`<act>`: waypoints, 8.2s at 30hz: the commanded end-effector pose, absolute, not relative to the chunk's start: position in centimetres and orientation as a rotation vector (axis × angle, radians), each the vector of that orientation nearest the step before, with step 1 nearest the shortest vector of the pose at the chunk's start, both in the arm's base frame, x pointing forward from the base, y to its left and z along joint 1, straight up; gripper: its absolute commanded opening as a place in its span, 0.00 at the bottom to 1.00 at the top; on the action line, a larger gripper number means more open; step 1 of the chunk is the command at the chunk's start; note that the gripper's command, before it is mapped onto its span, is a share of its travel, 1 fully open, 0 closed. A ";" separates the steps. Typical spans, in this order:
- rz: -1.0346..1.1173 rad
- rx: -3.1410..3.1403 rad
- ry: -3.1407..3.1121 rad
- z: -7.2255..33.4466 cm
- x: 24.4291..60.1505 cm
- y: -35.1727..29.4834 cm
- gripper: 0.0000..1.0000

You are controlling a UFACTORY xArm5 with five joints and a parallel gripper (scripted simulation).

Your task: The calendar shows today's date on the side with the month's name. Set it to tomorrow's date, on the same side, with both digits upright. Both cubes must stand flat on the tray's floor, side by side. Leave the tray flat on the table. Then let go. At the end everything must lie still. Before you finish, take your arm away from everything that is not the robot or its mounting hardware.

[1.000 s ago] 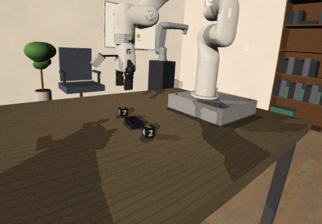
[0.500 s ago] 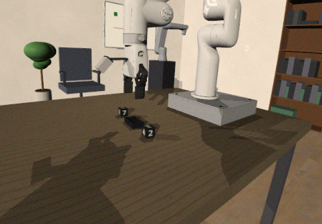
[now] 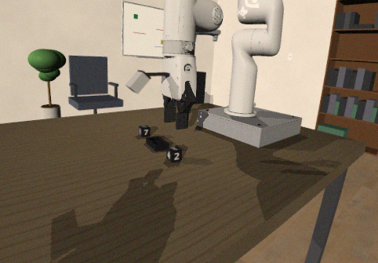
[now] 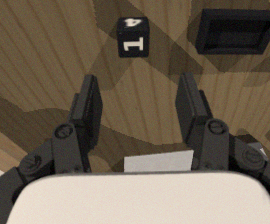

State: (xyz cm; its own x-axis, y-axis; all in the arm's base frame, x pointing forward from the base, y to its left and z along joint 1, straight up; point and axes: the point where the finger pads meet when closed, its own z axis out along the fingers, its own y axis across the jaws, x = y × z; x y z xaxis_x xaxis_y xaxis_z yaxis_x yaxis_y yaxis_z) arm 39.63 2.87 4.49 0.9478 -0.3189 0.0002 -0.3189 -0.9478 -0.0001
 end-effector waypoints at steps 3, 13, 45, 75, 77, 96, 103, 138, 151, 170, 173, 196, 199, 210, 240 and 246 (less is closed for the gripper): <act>-0.005 -3.099 0.510 4.6 39.9 3.1 0.47; -0.005 -3.099 0.510 4.6 39.9 3.1 0.47; -0.005 -3.099 0.510 4.0 39.9 3.1 0.47; -0.004 -3.099 0.510 0.2 39.9 3.1 0.47; -0.004 -3.099 0.510 0.0 39.9 3.1 0.47; -0.004 -3.099 0.510 -0.6 39.9 3.1 0.47; -0.004 -3.099 0.510 -0.6 39.9 3.1 0.47; -0.004 -3.099 0.510 -0.6 39.9 3.1 0.47; -0.004 -3.099 0.510 -0.6 39.9 3.1 0.47; -0.004 -3.099 0.510 -0.6 39.9 3.1 0.47; -0.004 -3.099 0.510 -0.6 39.9 3.1 0.47; -0.004 -3.099 0.510 -0.6 39.9 3.1 0.47; -0.004 -3.099 0.510 -0.6 39.9 3.1 0.47; -0.004 -3.099 0.510 -0.6 39.9 3.1 0.47; -0.004 -3.099 0.510 -0.6 39.9 3.1 0.47; -0.004 -3.099 0.510 -0.6 39.9 3.1 0.47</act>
State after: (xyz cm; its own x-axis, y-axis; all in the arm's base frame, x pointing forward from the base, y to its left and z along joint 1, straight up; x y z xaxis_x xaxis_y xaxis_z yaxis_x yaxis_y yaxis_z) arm 39.79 3.12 -0.70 0.9473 -0.3205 -0.0004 -0.3205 -0.9473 0.0002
